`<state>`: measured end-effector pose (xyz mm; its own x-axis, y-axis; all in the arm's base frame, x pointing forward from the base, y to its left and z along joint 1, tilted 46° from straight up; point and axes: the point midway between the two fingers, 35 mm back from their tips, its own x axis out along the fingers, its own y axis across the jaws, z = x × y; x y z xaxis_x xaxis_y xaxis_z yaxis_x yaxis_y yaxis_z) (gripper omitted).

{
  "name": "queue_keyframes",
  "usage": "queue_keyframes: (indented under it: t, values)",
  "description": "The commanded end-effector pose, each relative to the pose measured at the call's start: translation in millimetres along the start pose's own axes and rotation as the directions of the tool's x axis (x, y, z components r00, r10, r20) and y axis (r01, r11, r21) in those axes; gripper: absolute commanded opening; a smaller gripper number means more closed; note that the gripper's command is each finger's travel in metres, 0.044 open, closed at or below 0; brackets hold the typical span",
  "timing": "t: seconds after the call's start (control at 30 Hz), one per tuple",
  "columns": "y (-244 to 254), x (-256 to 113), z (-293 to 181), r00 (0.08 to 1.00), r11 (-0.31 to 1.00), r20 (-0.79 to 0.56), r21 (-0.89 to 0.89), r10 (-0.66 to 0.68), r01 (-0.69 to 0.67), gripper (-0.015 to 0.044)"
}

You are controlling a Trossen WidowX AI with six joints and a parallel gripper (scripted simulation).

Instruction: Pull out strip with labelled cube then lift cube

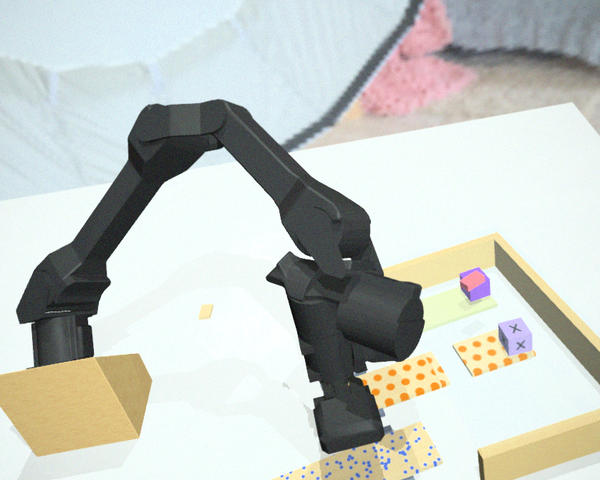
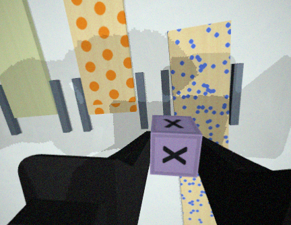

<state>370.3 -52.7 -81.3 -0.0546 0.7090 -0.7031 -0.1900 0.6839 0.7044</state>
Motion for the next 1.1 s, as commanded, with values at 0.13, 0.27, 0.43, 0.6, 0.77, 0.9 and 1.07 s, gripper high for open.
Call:
queue_keyframes:
  t: [0.13,0.27,0.43,0.6,0.77,0.9,1.07]
  values:
    - [10.2,-5.1,-21.1,1.0,1.0,0.005,-0.008,-0.01,0.01,0.0]
    - [15.5,-4.7,-32.9,1.0,1.0,0.005,-0.007,-0.01,0.01,0.0]
    - [22.6,-3.8,-48.0,1.0,1.0,0.004,-0.006,-0.01,0.01,0.0]
    - [30.1,-2.3,-63.6,1.0,1.0,0.004,-0.006,-0.009,0.009,0.0]
    - [34.0,-2.3,-71.4,1.0,1.0,0.003,-0.006,-0.009,0.009,0.0]
    - [33.7,-22.5,-71.1,1.0,1.0,0.003,-0.005,-0.01,0.01,0.0]
    - [34.1,-37.5,-71.6,1.0,1.0,0.003,-0.005,-0.01,0.01,0.0]
